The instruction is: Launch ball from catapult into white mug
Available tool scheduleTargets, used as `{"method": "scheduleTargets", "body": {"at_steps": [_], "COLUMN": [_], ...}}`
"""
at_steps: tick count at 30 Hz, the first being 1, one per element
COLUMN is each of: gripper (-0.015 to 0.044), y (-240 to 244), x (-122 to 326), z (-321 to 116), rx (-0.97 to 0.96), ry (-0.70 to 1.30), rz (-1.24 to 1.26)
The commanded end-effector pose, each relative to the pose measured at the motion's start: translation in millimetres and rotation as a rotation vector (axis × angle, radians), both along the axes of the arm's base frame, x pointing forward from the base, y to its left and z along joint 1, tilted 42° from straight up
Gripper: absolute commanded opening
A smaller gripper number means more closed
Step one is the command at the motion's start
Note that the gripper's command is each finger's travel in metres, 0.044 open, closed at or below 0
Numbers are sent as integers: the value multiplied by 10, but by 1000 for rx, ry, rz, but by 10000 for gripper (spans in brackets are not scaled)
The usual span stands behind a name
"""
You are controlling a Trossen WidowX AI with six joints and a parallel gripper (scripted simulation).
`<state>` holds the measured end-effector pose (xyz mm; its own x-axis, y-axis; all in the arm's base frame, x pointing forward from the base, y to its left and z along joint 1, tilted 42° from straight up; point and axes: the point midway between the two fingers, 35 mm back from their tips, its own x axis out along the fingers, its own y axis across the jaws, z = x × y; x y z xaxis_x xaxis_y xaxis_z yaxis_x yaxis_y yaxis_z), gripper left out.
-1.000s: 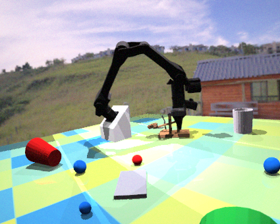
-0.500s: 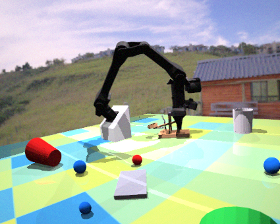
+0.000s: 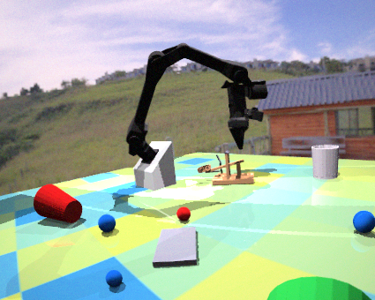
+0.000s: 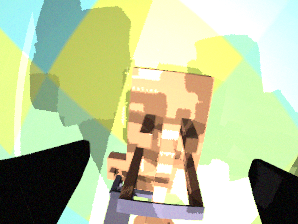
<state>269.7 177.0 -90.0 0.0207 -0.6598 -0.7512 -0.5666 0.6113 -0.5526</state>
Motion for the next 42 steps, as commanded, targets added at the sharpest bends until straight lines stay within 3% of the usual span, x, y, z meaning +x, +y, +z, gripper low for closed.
{"method": "scheduleTargets", "body": {"at_steps": [1, 11, 16, 42], "gripper": [440, 440, 440, 440], "y": [0, 72, -222, -446], "x": [0, -46, -31, -14], "z": [0, 126, -209, -467], "rx": [0, 1, 0, -1], "ry": [0, -2, -3, -3], "rz": [0, 2, 2, 2]}}
